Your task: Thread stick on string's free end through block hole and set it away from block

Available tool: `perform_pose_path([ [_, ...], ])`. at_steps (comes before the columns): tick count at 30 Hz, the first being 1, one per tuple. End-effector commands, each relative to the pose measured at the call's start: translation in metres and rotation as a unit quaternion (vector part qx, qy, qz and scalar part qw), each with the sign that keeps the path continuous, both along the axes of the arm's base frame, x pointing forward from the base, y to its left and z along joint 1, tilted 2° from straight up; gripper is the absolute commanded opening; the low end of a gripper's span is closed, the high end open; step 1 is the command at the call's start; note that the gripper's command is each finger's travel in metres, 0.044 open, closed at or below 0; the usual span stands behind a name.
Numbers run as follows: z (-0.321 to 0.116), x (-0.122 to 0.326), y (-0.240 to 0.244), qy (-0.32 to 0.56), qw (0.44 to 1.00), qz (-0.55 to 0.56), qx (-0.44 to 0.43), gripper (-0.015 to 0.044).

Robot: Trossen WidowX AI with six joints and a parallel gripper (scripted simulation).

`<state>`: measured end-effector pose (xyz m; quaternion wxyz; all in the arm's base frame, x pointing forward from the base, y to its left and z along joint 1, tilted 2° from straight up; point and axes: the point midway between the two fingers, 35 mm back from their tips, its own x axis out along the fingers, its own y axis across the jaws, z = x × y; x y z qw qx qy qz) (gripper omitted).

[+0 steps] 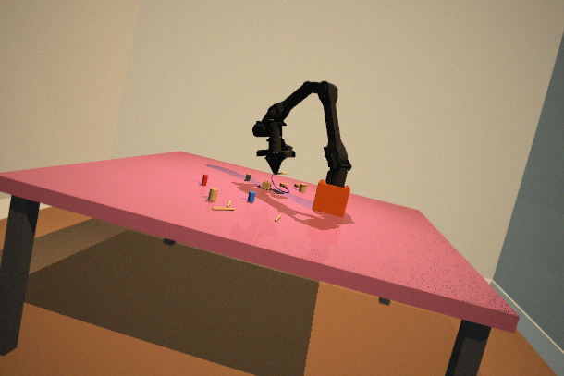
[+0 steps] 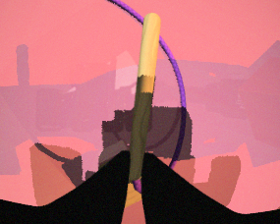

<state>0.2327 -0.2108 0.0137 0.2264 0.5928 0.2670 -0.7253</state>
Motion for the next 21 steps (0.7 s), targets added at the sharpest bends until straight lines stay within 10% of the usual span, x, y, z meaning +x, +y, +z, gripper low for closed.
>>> perform_pose_path([
  [1,-0.002,-0.002,-0.006,0.006,0.999,-0.050,-0.007,0.0000],
  [21,-0.002,-0.010,-0.031,0.024,0.946,-0.317,-0.057,0.0000],
])
